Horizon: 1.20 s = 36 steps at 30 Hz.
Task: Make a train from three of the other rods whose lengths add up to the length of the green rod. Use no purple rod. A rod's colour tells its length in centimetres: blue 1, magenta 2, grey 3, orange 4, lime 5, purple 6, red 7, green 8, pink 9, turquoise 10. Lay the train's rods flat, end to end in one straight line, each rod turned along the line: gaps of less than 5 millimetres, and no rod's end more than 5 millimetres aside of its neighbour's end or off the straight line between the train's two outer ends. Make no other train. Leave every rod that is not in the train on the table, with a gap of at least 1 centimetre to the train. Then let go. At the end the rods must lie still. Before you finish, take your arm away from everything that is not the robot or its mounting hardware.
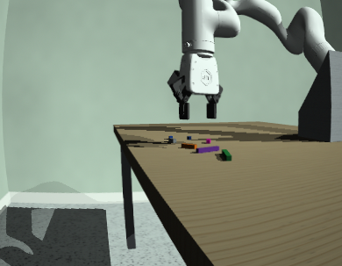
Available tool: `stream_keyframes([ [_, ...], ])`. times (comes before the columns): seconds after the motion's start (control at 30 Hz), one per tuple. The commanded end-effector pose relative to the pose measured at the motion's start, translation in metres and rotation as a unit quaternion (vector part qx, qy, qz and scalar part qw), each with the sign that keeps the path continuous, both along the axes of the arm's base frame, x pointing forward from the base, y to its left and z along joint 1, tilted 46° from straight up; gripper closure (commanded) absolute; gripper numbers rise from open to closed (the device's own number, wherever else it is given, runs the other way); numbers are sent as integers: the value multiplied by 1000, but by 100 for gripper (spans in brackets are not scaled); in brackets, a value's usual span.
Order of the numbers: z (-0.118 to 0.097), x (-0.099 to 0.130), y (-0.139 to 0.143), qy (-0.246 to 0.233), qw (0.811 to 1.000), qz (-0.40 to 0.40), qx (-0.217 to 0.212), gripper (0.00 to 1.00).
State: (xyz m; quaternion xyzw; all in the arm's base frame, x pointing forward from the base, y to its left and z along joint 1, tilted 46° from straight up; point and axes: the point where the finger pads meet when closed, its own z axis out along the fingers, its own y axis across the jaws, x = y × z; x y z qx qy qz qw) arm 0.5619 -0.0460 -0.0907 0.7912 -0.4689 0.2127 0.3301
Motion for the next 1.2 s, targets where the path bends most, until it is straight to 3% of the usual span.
stream_keyframes([
  [0.0, 0, 1, 1, 64, 997, 53, -1, 0],
  [0.33, 0, 1, 1, 155, 978, 141, -4, 0],
  [0.4, 0, 1, 1, 155, 978, 141, -4, 0],
  [0.43, 0, 1, 1, 181, 969, 166, -5, 0],
  [0.9, 0, 1, 1, 299, 912, 279, -8, 0],
  [0.97, 0, 1, 1, 299, 912, 279, -8, 0],
  [1.0, 0, 1, 1, 323, 896, 303, -9, 0],
  [1.17, 0, 1, 1, 360, 869, 339, -10, 0],
])
